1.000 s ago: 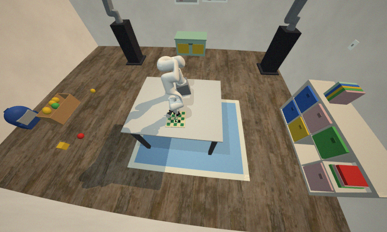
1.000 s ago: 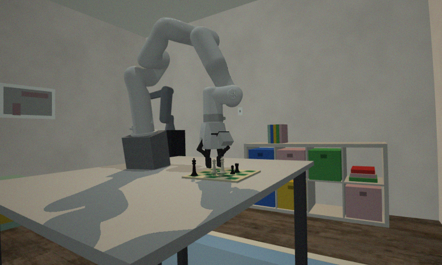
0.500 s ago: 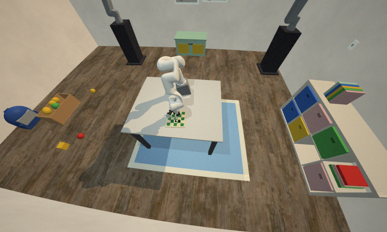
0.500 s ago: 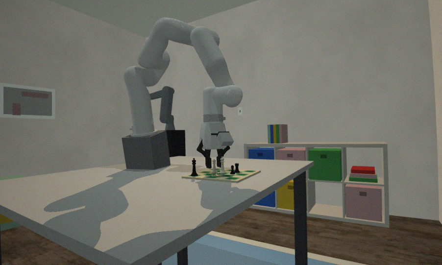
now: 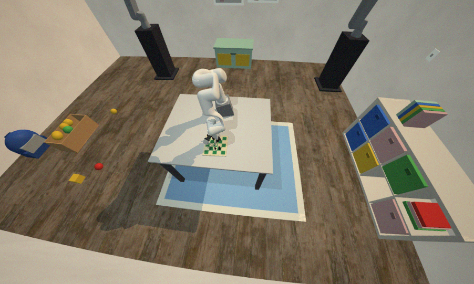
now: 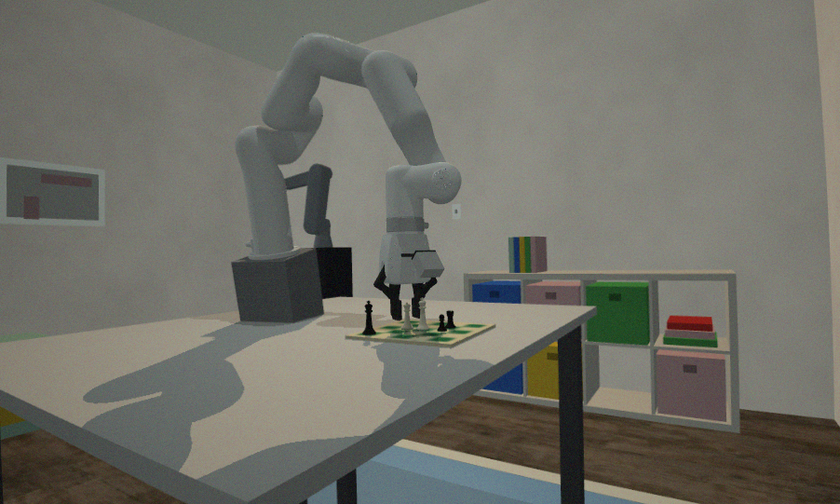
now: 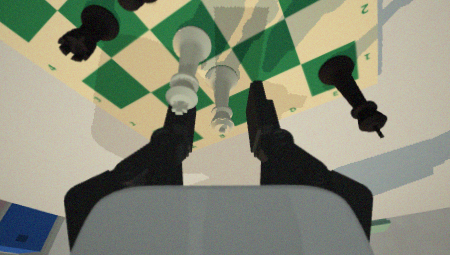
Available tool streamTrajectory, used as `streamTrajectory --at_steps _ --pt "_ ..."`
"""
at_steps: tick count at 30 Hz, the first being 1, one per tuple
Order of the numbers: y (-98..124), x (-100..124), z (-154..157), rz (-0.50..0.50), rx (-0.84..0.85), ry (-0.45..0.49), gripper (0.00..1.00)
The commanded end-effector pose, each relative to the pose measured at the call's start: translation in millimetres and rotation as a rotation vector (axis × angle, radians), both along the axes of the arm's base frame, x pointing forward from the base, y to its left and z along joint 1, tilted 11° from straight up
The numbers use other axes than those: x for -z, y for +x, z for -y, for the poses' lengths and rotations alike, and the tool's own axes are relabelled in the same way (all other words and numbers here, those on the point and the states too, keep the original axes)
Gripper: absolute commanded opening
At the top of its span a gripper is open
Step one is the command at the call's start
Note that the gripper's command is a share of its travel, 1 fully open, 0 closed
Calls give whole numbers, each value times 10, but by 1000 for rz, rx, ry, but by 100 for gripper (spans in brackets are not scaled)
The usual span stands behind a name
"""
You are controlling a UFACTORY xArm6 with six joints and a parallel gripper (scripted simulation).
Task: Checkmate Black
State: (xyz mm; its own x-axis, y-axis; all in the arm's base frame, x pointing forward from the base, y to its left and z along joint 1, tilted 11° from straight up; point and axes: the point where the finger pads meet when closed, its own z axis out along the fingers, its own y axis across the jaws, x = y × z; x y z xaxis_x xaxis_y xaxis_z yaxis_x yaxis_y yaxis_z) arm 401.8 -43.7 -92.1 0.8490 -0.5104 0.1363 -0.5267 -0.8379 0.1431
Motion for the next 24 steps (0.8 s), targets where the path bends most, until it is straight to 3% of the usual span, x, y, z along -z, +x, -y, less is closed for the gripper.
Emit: streamTrajectory --at_steps 1,5,6,24 --pt "13 -10 -2 3 0 0 42" --pt "13 -10 -2 3 0 0 42" --pt "13 -10 -2 3 0 0 0" --pt "13 -10 -2 3 0 0 0"
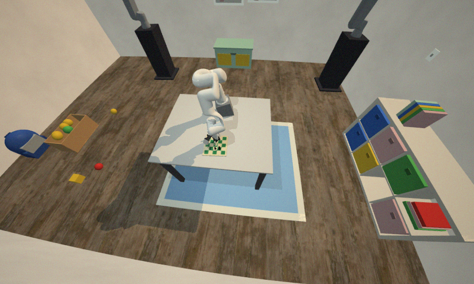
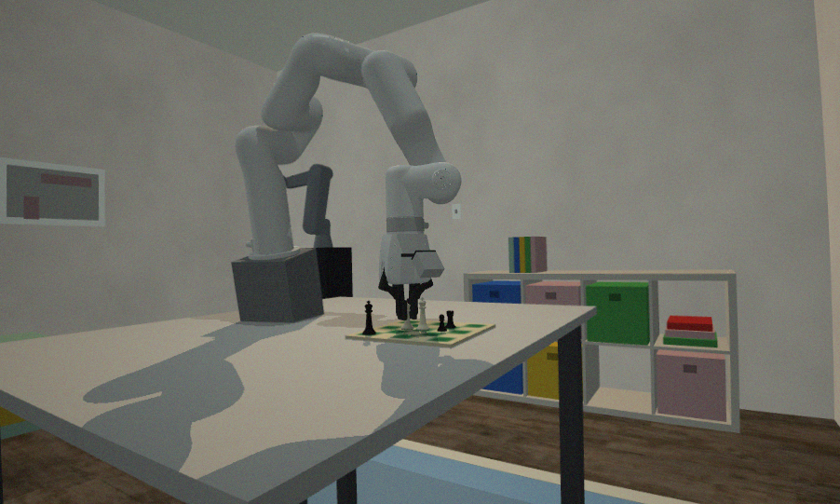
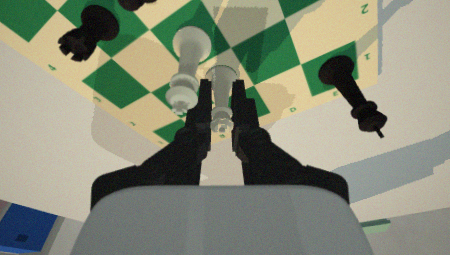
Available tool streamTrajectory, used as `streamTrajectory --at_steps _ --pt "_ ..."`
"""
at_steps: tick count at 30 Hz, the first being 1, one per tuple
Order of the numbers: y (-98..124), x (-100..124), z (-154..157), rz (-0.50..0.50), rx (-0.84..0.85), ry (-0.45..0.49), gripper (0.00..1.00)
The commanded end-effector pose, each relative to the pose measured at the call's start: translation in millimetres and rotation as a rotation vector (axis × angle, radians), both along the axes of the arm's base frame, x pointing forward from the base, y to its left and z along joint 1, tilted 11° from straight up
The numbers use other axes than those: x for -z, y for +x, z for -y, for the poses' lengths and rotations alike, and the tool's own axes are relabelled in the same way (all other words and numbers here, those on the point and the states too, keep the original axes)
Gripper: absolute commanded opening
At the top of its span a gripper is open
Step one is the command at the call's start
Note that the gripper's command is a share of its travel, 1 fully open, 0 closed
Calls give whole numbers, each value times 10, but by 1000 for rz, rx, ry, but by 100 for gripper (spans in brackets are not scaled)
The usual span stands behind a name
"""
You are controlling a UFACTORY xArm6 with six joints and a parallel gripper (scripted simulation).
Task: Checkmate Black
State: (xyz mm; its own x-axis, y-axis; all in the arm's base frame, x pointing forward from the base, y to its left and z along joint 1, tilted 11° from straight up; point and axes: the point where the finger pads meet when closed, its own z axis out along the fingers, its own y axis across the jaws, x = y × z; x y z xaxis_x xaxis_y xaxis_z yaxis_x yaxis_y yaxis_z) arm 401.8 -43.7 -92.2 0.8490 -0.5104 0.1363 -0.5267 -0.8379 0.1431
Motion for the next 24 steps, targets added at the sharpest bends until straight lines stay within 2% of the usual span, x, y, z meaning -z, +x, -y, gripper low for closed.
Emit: streamTrajectory --at_steps 1,17,24 --pt "13 -10 -3 3 0 0 0" --pt "13 -15 -3 3 0 0 0" --pt "7 -150 -30 3 0 0 0"
